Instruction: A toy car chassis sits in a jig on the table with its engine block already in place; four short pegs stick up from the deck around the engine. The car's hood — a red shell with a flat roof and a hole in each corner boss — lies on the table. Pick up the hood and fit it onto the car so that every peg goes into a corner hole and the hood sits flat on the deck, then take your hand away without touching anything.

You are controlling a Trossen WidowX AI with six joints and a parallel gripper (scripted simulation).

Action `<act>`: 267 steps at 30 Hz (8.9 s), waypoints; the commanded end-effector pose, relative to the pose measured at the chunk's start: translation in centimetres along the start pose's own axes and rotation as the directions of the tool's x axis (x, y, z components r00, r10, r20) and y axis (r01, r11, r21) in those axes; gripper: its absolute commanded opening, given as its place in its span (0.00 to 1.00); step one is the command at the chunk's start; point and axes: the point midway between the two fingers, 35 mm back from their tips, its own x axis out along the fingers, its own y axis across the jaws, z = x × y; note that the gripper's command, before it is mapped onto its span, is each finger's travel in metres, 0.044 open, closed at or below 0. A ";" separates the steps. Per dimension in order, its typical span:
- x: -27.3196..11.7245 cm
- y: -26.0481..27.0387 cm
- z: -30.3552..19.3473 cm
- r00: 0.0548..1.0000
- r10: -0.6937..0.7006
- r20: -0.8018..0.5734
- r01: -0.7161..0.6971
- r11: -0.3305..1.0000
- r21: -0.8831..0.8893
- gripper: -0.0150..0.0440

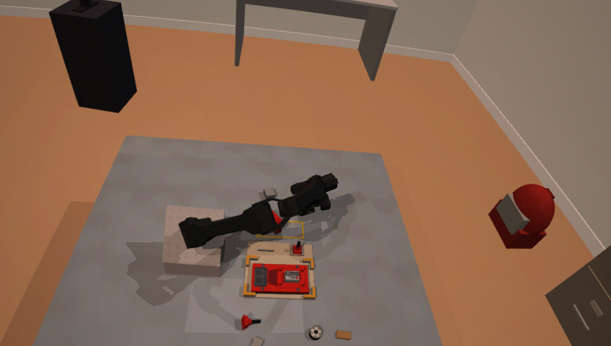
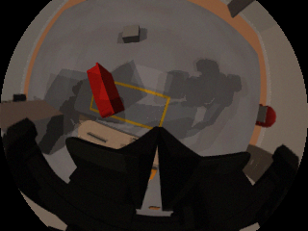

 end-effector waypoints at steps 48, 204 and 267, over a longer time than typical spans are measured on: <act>6.3 7.5 6.8 0.979 0.084 -0.187 -0.161 0.879 -0.450 0.25; 1.1 12.9 5.5 0.980 0.081 -0.184 0.164 0.200 0.966 1.00; 4.1 14.8 4.6 0.979 0.087 -0.186 0.176 -0.822 0.542 1.00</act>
